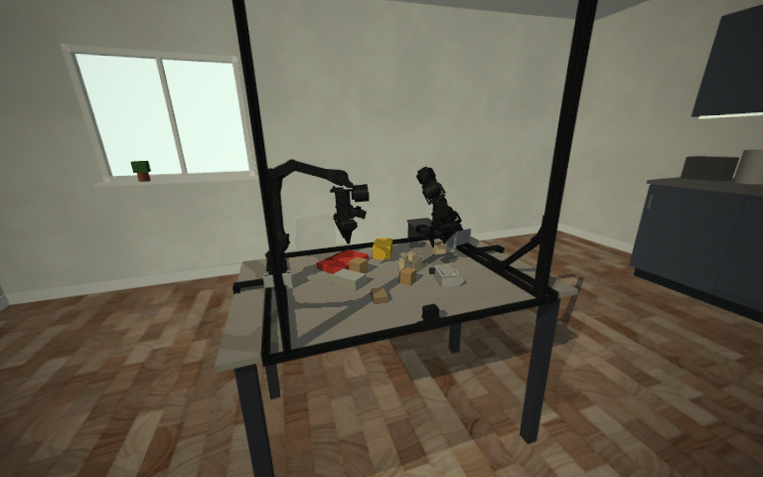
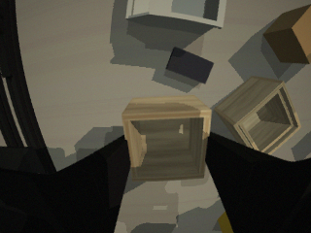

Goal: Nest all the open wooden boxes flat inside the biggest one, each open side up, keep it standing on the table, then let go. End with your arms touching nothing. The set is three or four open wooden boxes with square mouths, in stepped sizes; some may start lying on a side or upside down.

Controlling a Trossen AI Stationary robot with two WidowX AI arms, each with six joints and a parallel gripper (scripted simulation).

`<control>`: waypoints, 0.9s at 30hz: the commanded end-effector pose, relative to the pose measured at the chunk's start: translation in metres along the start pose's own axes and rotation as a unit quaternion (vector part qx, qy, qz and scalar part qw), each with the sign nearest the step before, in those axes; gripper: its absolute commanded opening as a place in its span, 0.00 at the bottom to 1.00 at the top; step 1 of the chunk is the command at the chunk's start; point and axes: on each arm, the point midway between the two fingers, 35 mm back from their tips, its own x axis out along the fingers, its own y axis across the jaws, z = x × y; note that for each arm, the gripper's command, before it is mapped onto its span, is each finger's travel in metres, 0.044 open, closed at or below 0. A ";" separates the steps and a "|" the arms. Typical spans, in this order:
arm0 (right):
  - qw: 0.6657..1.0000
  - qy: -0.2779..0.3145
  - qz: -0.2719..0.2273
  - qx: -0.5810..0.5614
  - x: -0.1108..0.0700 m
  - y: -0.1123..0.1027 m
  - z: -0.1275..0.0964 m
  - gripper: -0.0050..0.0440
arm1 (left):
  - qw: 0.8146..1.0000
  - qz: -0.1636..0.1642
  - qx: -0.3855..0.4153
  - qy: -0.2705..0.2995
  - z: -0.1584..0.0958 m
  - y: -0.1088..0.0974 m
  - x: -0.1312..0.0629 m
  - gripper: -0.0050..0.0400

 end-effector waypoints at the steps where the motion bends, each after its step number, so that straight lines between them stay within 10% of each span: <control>1: 0.998 0.006 0.001 -0.070 0.001 -0.008 0.002 0.10 | 1.000 0.000 0.000 0.000 0.000 0.000 0.000 1.00; 27: 0.912 0.003 0.003 -0.410 -0.010 -0.046 0.003 0.10 | 1.000 0.000 0.000 0.000 0.000 0.000 0.000 1.00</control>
